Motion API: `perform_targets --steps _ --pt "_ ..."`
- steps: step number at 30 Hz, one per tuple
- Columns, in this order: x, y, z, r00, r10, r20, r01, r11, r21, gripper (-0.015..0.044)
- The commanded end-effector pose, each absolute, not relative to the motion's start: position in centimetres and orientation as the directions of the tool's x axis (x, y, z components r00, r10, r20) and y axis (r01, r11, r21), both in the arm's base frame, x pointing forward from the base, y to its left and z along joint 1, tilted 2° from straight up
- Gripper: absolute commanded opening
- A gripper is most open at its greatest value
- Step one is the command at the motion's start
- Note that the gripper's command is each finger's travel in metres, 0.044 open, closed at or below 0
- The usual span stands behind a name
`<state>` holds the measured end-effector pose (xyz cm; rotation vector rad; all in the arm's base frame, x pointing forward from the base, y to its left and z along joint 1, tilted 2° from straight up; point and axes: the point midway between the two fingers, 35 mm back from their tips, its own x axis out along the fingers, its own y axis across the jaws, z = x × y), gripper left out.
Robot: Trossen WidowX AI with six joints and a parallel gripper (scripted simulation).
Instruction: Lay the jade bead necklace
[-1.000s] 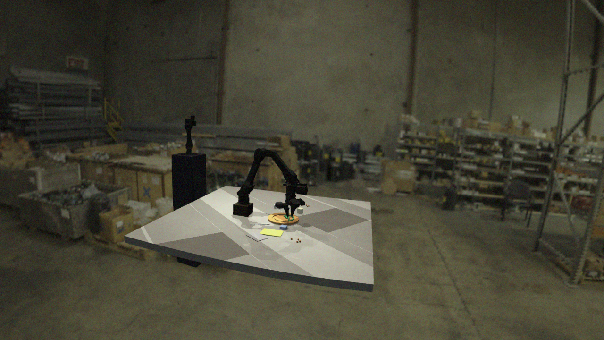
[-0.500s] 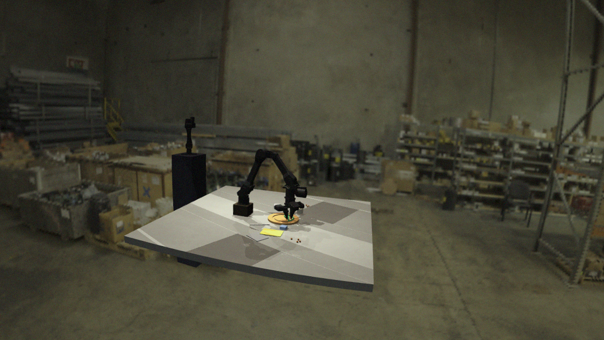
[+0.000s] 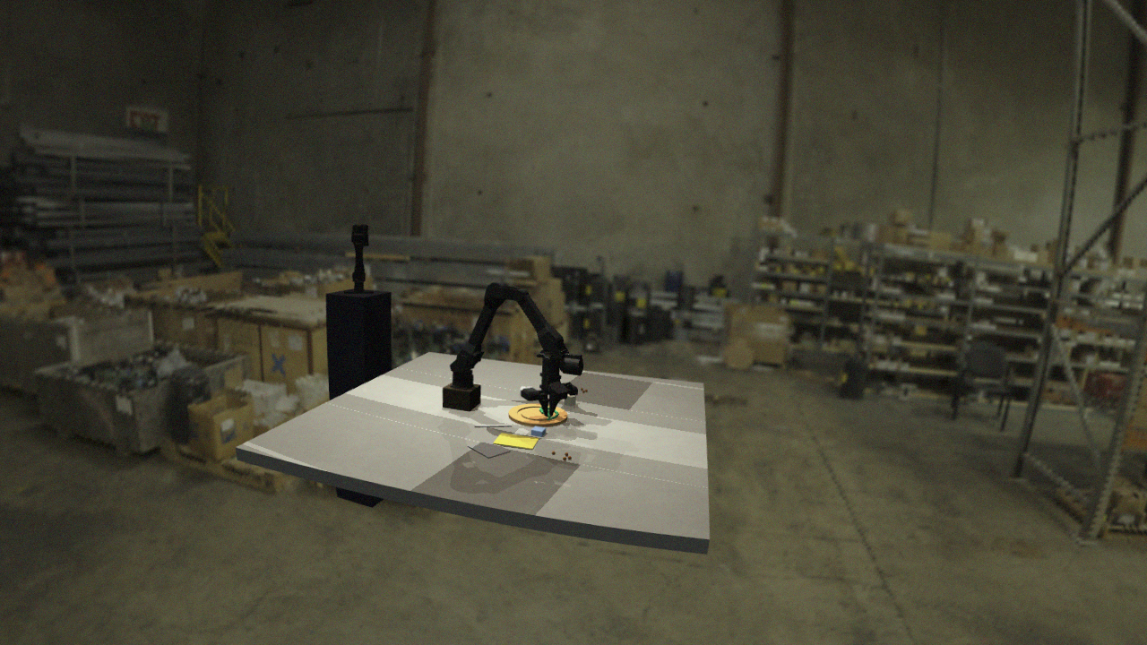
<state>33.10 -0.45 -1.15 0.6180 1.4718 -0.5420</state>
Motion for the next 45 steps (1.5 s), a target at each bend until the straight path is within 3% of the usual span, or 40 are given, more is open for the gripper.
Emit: perform_targets --steps 1,30,45 --pt "33.1 -0.5 -1.1 0.036 0.037 -0.999 0.676 0.735 0.052 0.0" --pt "32.9 -0.5 -0.6 0.031 0.039 -0.999 0.679 0.733 0.05 0.0" --pt "31.7 -4.3 -0.8 0.03 0.036 -0.999 0.679 0.733 0.046 0.0"
